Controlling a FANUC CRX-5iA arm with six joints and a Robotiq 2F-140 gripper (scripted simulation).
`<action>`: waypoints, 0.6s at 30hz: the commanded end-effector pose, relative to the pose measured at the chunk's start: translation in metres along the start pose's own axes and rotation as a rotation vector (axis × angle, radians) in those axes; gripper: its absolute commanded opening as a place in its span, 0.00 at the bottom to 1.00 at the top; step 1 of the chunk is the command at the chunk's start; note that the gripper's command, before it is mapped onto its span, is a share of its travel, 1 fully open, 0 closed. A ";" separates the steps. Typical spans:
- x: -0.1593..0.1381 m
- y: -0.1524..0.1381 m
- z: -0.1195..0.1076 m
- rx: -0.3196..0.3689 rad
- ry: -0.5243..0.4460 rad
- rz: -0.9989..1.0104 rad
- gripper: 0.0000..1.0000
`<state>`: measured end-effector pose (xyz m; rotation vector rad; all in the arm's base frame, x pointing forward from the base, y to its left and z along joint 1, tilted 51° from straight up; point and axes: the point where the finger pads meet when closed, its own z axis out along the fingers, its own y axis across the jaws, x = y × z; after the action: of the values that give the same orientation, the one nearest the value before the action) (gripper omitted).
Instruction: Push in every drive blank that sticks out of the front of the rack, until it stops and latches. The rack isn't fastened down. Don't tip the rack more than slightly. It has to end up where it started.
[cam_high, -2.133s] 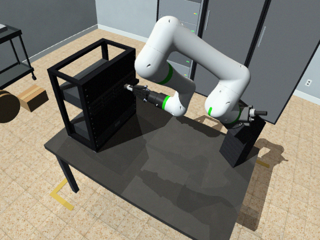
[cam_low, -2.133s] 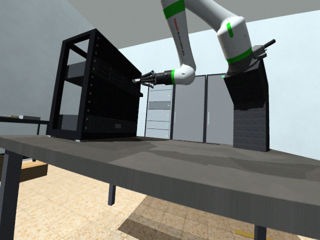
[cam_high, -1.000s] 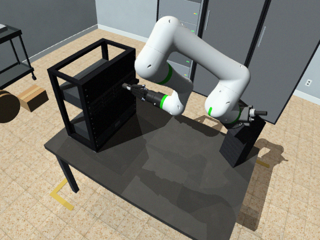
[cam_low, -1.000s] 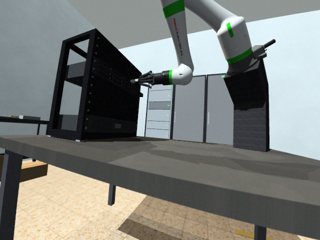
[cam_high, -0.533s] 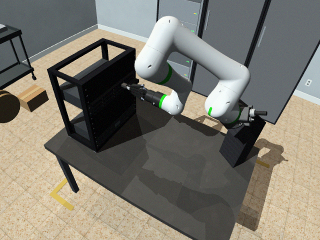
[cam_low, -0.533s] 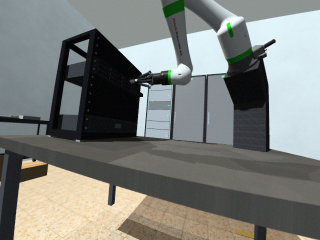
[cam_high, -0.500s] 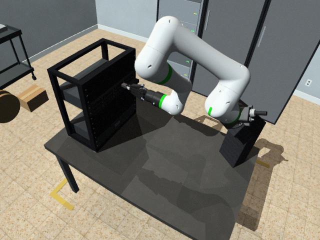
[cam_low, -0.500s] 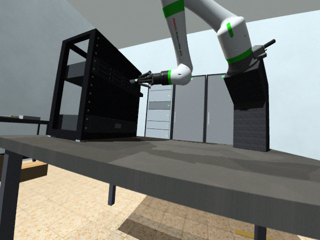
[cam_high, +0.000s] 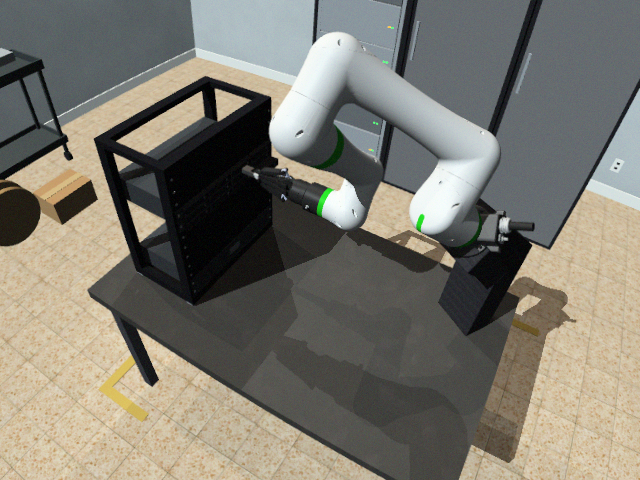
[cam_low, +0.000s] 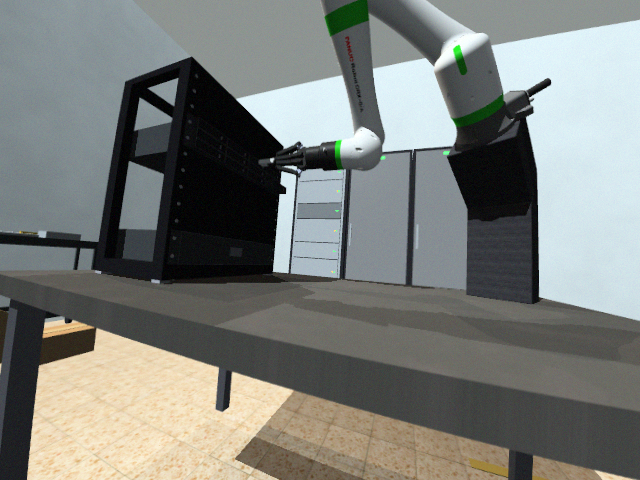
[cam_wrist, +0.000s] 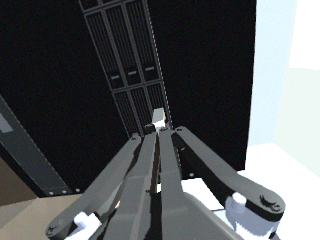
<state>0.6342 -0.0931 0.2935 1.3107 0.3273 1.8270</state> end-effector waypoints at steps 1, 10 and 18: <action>0.000 0.001 0.000 -0.001 0.000 -0.001 0.10; 0.000 0.001 0.003 -0.001 0.000 -0.001 0.10; 0.000 0.001 0.003 -0.001 0.000 -0.001 0.10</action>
<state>0.6368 -0.0939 0.2947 1.3107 0.3274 1.8270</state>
